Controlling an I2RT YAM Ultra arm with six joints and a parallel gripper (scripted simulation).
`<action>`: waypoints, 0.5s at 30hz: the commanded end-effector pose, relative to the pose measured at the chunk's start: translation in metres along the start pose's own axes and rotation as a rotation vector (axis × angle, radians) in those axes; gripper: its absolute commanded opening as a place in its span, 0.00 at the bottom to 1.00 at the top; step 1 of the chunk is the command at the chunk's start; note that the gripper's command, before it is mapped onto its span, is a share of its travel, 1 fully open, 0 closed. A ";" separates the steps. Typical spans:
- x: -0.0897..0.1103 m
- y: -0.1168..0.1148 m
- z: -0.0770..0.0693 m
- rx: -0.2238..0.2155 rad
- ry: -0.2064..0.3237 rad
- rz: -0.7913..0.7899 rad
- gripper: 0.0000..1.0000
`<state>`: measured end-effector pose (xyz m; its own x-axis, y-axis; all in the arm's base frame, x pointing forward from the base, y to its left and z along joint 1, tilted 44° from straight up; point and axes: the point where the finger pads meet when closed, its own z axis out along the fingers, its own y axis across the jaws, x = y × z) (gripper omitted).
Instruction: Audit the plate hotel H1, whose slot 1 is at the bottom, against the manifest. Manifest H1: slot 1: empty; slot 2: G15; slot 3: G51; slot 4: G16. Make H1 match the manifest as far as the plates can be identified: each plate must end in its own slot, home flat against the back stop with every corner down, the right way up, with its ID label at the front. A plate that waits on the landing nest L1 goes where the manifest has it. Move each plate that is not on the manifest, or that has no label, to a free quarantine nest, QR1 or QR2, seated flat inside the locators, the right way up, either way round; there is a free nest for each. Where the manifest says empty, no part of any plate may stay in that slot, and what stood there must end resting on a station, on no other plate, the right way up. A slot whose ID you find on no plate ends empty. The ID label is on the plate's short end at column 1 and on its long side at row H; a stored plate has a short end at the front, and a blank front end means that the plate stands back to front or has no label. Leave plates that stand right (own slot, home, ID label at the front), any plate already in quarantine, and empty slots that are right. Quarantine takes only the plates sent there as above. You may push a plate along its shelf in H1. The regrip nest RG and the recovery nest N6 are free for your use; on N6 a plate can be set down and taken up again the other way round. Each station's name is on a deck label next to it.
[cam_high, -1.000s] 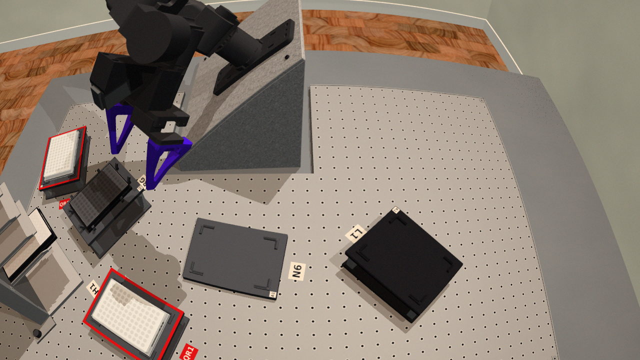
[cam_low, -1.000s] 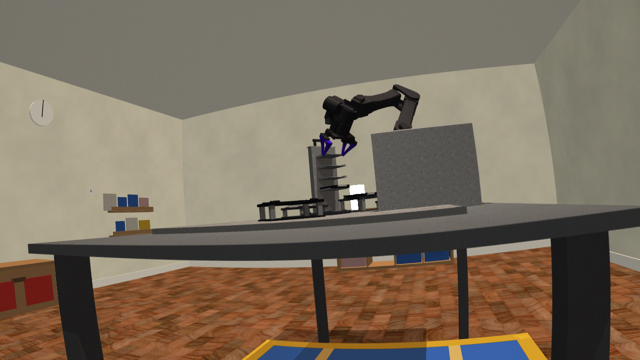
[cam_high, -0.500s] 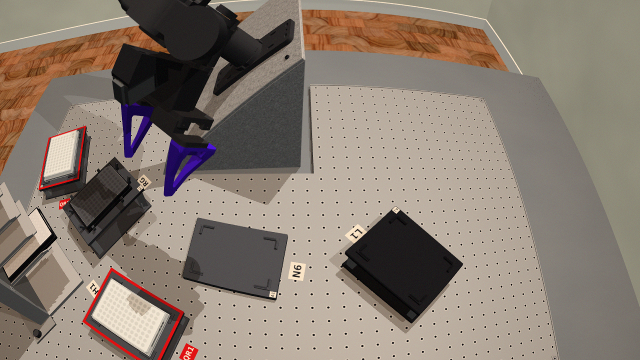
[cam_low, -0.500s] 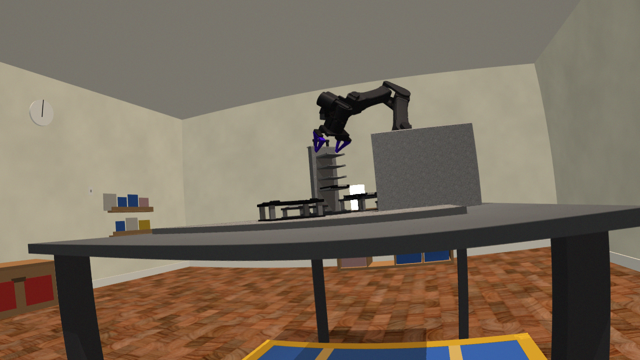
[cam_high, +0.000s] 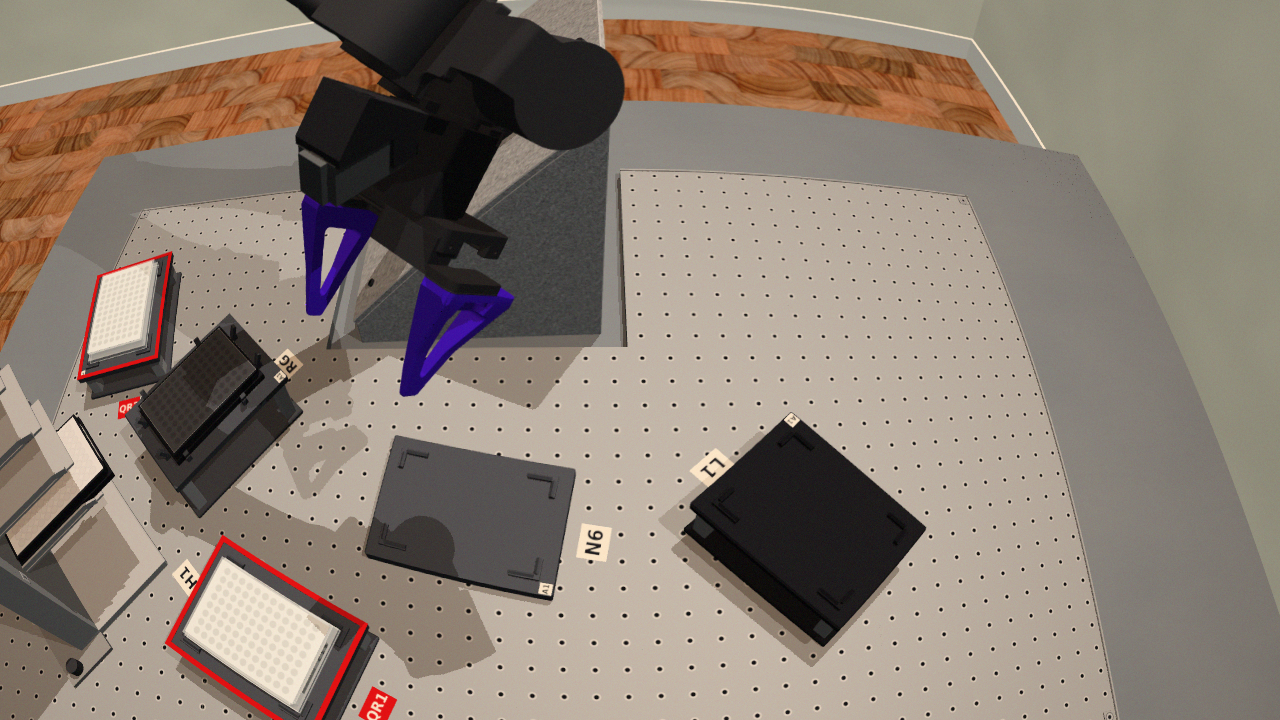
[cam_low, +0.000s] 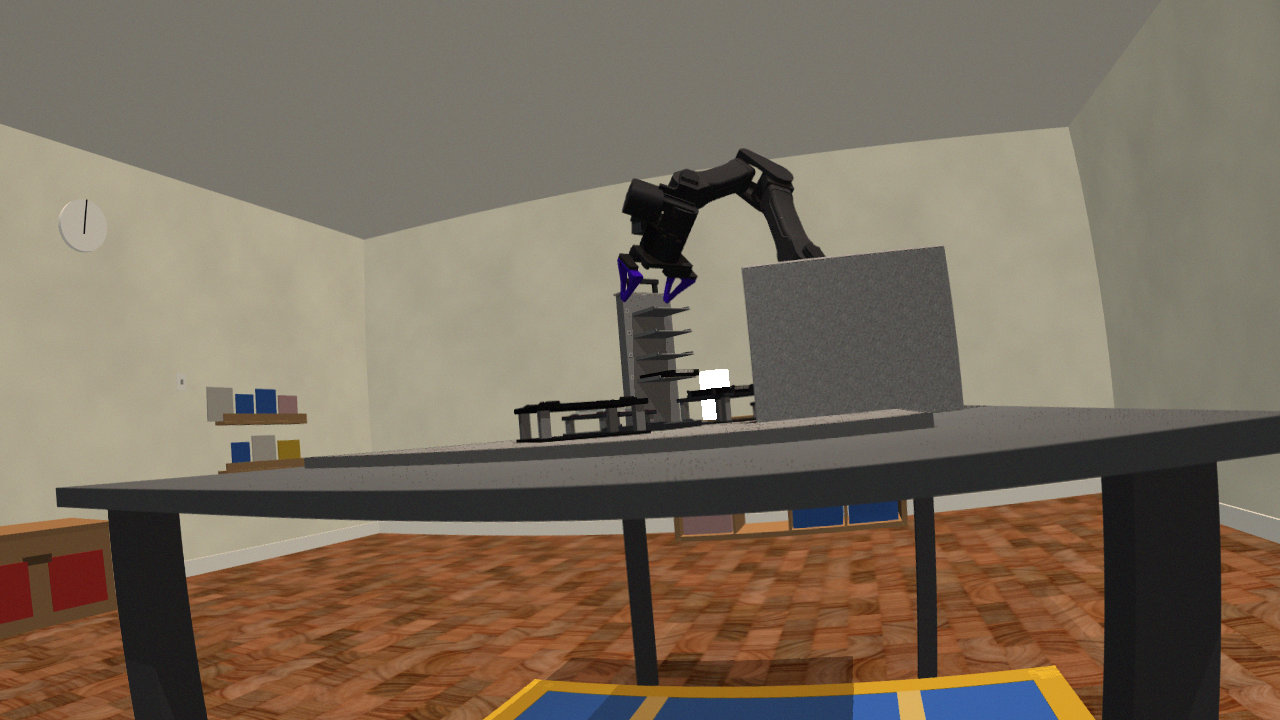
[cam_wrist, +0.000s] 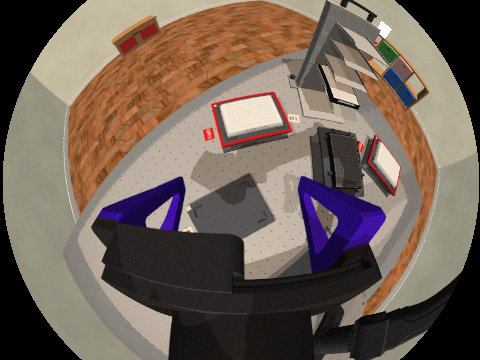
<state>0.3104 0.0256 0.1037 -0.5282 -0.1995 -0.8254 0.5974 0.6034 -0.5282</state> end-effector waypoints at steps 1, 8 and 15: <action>0.002 0.000 -0.006 0.009 -0.008 0.023 1.00; 0.014 0.016 -0.018 0.008 -0.008 0.022 1.00; 0.023 0.028 -0.027 0.008 -0.008 0.022 1.00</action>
<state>0.3019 0.0583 0.0691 -0.5313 -0.2019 -0.8228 0.5961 0.6010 -0.5324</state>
